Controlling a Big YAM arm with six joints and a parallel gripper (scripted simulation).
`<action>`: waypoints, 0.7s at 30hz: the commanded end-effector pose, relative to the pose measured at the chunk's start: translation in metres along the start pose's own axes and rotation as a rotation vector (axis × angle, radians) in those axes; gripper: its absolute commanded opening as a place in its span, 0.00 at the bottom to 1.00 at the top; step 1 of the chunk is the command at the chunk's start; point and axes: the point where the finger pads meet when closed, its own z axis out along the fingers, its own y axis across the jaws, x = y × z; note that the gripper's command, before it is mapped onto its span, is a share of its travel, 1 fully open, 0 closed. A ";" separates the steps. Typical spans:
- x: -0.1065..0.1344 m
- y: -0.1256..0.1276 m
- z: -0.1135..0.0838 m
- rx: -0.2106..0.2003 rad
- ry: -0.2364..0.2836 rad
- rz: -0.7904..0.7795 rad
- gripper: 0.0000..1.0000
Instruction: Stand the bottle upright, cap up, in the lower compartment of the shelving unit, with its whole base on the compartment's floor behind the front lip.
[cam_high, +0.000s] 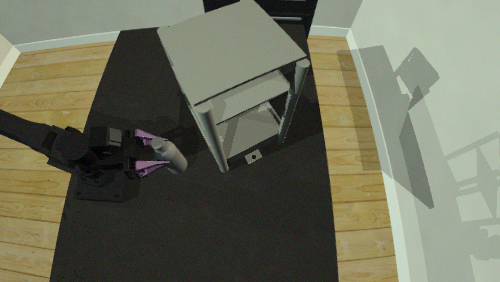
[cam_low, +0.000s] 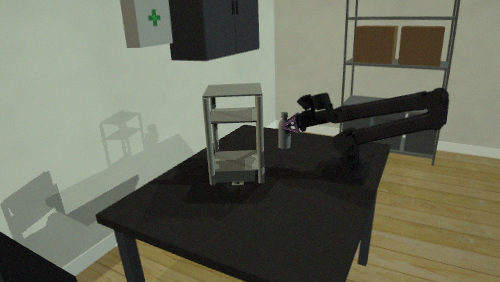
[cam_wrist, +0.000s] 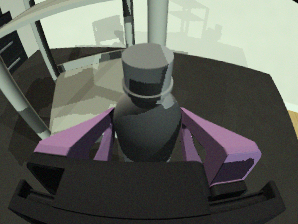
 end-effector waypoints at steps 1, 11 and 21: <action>-0.046 -0.007 -0.002 0.011 -0.076 -0.047 0.41; -0.025 0.010 -0.009 -0.065 -0.045 -0.054 0.41; 0.000 0.048 -0.025 -0.245 -0.017 -0.088 0.41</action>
